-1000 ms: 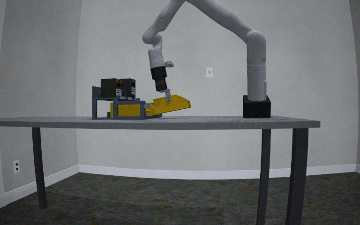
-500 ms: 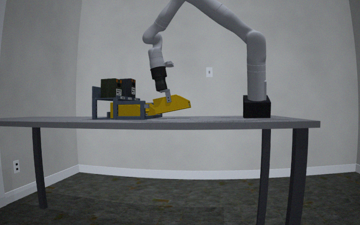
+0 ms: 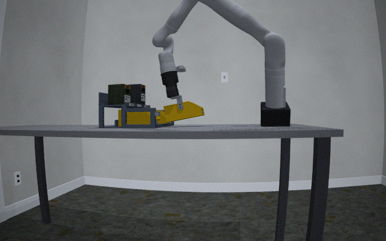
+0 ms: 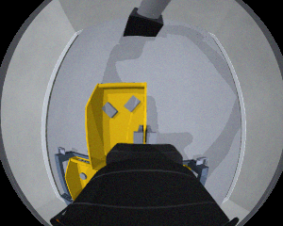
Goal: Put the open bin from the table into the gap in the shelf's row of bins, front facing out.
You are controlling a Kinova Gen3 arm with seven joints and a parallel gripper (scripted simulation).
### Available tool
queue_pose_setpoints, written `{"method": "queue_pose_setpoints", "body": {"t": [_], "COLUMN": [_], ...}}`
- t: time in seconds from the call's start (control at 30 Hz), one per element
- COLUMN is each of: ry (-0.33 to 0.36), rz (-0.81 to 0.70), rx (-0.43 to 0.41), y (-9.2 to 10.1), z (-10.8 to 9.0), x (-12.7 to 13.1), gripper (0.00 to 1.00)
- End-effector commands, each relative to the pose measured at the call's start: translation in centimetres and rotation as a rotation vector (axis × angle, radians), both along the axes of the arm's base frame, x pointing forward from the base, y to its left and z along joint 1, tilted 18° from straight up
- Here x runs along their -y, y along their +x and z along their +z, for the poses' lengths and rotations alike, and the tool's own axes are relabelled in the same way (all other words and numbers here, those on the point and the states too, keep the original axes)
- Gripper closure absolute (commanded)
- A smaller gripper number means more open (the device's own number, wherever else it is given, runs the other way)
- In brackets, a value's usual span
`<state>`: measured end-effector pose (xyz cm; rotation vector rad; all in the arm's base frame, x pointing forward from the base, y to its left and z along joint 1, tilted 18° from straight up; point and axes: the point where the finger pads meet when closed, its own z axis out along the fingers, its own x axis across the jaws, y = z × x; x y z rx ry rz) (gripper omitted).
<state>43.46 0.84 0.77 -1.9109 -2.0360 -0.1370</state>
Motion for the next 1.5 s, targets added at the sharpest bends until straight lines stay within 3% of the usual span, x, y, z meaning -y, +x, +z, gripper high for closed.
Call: {"method": "queue_pose_setpoints", "body": {"t": [0.0, 1.47], "ry": [-0.001, -0.001], "rz": [-0.001, 0.000], "rx": [0.003, 0.003], "y": [0.1, 3.5], "z": [0.1, 0.1], "x": [0.1, 0.0], "gripper": [1.00, 1.00]}}
